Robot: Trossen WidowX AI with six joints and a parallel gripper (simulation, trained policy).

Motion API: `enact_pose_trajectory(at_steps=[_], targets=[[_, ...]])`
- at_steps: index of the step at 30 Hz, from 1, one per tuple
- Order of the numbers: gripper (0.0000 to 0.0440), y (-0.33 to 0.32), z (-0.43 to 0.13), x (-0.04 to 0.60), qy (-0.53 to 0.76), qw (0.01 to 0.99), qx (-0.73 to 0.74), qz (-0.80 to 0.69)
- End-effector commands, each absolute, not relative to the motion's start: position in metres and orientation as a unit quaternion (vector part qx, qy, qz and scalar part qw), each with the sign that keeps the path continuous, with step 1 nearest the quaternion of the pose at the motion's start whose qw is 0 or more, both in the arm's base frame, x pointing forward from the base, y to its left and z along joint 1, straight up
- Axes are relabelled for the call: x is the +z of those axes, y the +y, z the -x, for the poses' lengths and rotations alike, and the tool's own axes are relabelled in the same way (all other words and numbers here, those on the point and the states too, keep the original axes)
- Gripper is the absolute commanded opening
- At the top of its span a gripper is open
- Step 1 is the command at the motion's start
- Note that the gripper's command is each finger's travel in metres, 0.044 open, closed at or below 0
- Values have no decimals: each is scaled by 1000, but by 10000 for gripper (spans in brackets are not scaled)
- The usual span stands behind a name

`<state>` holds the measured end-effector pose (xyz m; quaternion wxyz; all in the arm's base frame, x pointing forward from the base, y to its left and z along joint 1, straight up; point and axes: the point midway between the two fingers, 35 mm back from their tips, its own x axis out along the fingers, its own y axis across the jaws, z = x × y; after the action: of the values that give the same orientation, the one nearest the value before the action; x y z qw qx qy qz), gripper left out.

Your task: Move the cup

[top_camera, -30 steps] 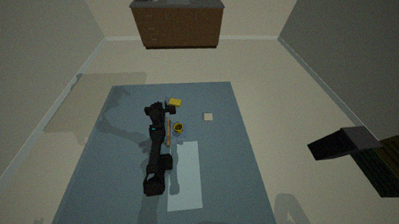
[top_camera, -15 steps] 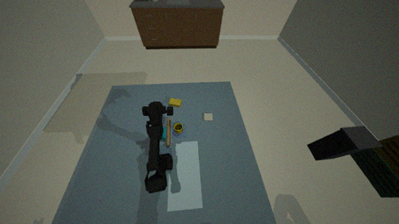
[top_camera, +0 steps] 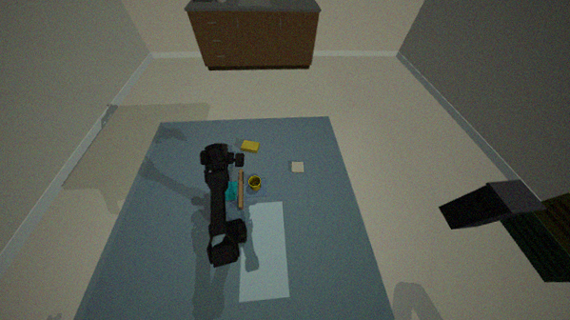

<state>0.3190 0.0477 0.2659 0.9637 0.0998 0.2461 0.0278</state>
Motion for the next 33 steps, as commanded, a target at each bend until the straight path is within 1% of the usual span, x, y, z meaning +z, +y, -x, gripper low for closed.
enact_pose_trajectory(at_steps=[1, 11, 21, 33], targets=[[100, 50, -319, 267, 264, 959, 24, -105], [97, 55, -316, 253, 342, 933, 11, -107], [114, 54, -311, 239, 418, 904, -5, -94], [123, 47, -301, 225, 503, 861, -24, -67]])
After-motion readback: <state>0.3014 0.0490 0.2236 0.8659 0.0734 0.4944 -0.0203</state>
